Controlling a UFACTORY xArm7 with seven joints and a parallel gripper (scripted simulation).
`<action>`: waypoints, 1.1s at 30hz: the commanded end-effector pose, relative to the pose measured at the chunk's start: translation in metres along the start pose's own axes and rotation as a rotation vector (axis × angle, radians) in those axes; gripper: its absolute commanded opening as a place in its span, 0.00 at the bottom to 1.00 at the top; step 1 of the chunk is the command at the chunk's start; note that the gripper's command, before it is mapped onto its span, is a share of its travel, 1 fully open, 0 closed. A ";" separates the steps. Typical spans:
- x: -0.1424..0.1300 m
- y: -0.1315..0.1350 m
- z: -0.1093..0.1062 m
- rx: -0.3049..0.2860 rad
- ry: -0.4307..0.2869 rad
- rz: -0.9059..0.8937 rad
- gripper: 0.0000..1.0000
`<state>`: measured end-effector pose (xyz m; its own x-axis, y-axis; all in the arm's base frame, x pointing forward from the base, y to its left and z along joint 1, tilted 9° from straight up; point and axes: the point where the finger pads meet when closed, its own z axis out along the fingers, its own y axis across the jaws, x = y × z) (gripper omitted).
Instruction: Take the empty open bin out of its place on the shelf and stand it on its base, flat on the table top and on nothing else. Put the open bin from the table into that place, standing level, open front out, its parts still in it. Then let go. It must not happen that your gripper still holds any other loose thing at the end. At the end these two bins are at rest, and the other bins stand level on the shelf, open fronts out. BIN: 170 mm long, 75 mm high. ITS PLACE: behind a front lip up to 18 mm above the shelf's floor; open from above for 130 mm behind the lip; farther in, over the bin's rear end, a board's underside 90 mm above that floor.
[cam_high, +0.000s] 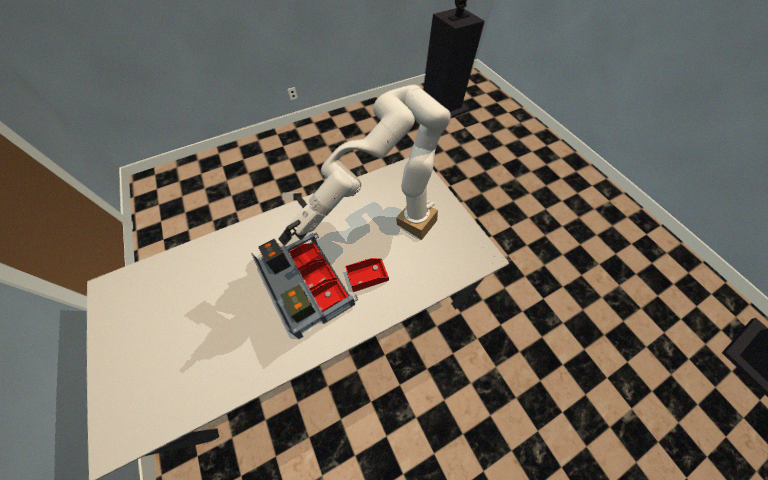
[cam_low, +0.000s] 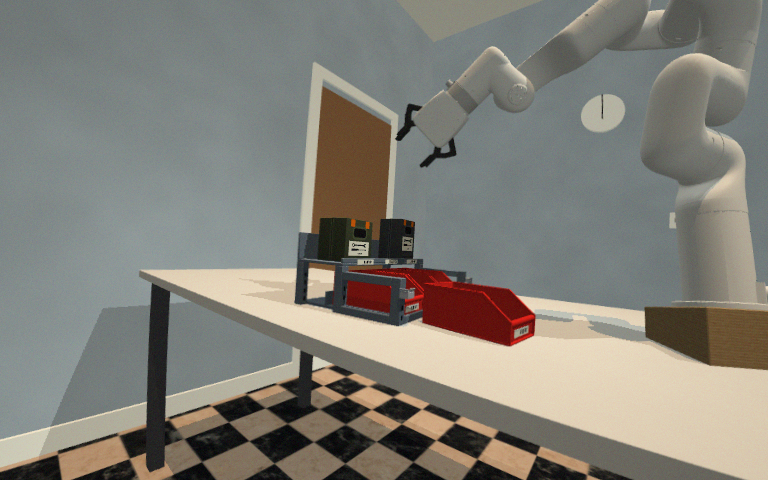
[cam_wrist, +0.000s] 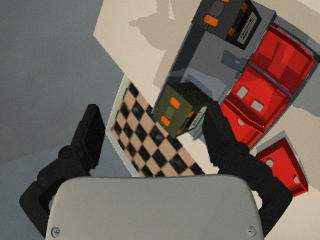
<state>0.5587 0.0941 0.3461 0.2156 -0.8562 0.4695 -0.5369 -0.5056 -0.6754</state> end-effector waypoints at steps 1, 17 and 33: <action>0.001 -0.002 -0.001 0.004 0.001 0.000 1.00; 0.001 -0.002 -0.001 0.004 0.001 0.000 1.00; 0.003 0.004 0.002 -0.026 0.008 0.069 1.00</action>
<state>0.5583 0.0905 0.3429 0.1873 -0.8780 0.4405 -0.5626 -0.4635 -0.6846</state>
